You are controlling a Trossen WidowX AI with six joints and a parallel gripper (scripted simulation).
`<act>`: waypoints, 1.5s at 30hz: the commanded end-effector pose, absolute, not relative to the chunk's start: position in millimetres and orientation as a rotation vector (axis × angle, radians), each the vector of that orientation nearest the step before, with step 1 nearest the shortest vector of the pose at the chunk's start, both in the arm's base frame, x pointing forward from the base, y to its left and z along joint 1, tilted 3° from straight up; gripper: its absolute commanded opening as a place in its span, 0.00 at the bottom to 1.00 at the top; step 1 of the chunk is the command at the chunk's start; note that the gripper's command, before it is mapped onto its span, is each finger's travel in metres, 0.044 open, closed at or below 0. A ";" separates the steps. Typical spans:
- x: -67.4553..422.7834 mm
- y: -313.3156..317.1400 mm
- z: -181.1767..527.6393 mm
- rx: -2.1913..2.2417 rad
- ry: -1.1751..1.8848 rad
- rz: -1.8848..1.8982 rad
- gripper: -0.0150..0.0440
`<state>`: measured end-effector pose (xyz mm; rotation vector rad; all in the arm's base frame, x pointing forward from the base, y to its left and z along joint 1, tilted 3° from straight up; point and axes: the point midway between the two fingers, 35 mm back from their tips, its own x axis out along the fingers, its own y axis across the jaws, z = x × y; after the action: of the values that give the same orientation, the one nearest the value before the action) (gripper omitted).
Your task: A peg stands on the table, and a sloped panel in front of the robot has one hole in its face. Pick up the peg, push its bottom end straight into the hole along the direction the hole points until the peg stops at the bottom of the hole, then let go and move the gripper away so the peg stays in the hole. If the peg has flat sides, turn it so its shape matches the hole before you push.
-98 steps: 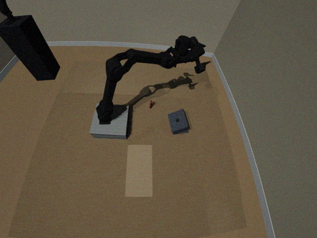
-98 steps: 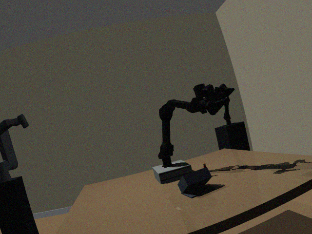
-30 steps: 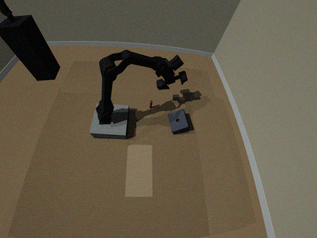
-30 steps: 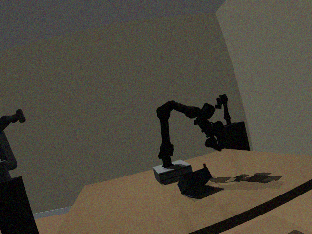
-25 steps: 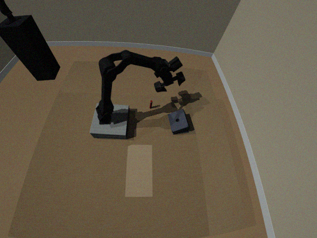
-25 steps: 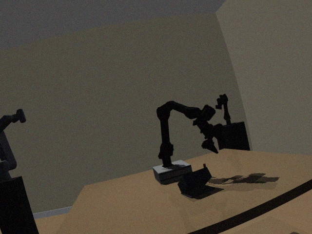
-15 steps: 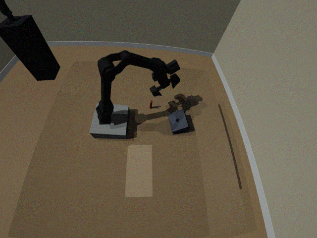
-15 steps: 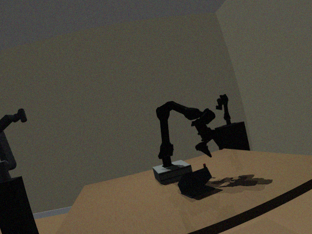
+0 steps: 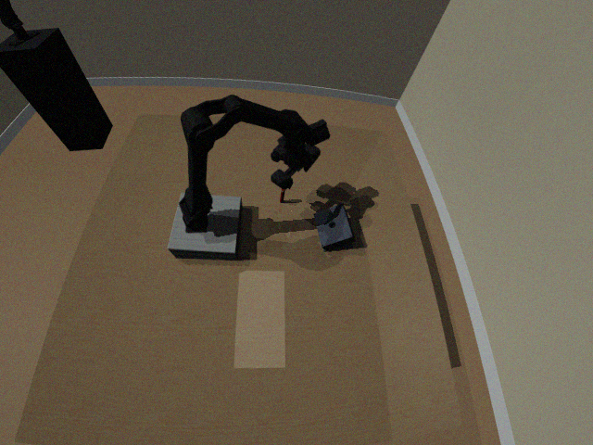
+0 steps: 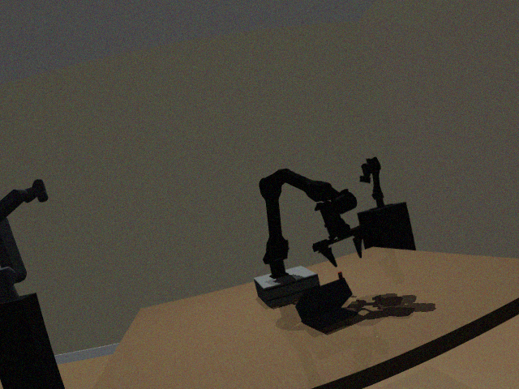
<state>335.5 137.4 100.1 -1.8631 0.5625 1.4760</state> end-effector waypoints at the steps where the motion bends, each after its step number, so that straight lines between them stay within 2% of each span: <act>1: 320.1 132.7 91.9 -1.909 0.540 1.599 1.00; 10: 294.1 123.5 84.2 -1.998 0.460 1.843 1.00; 45: 298.9 124.8 39.4 -1.999 0.458 1.848 1.00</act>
<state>302.1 125.4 47.9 -2.0067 0.4600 1.8284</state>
